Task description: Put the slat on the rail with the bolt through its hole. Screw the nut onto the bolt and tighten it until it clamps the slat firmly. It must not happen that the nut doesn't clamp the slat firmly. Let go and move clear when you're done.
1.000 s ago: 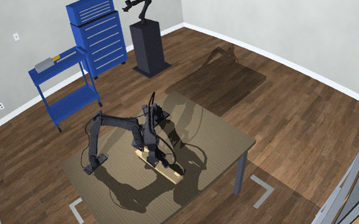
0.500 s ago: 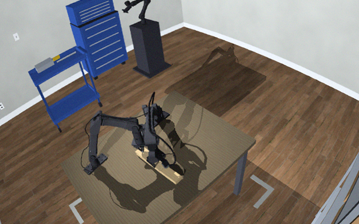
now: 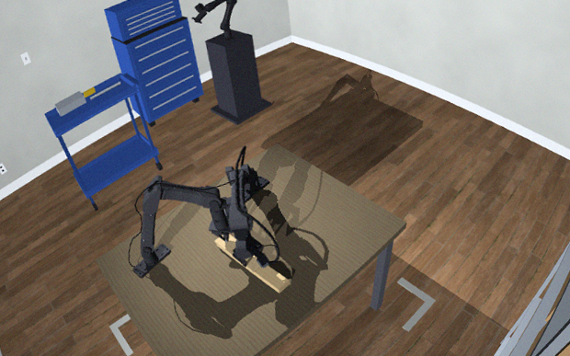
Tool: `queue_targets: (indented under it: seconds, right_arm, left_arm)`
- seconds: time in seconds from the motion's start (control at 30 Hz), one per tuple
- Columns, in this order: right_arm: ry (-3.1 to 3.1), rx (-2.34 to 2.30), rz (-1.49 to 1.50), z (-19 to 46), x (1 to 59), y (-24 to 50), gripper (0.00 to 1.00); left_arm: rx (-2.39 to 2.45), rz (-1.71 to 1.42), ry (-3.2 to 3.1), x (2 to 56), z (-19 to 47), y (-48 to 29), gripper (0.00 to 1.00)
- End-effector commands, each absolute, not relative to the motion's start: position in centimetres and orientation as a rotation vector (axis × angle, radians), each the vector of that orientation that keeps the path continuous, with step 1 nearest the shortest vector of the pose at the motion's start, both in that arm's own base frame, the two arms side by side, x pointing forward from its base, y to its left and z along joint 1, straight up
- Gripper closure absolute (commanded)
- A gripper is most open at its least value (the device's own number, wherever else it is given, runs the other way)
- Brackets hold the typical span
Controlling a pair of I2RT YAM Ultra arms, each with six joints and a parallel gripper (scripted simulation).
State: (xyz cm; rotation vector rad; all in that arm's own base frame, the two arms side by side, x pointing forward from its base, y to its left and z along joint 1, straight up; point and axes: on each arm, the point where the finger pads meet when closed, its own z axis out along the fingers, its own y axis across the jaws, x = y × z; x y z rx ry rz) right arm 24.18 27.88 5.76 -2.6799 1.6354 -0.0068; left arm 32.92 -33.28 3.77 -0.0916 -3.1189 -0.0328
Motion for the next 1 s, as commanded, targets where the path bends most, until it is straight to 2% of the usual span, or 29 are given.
queue_targets:
  seconds: [0.0, 0.97]
  right_arm:
    - [1.822, -2.537, -0.006, 5.08, 24.50, 28.21, 0.88]
    - [2.814, -1.362, 0.008, 5.06, 24.50, 28.21, 0.88]
  left_arm:
    - [-0.092, -0.015, -3.129, 33.04, 4.38, -33.45, 0.28]
    - [-0.092, -0.015, -3.129, 33.04, 4.38, -33.45, 0.28]
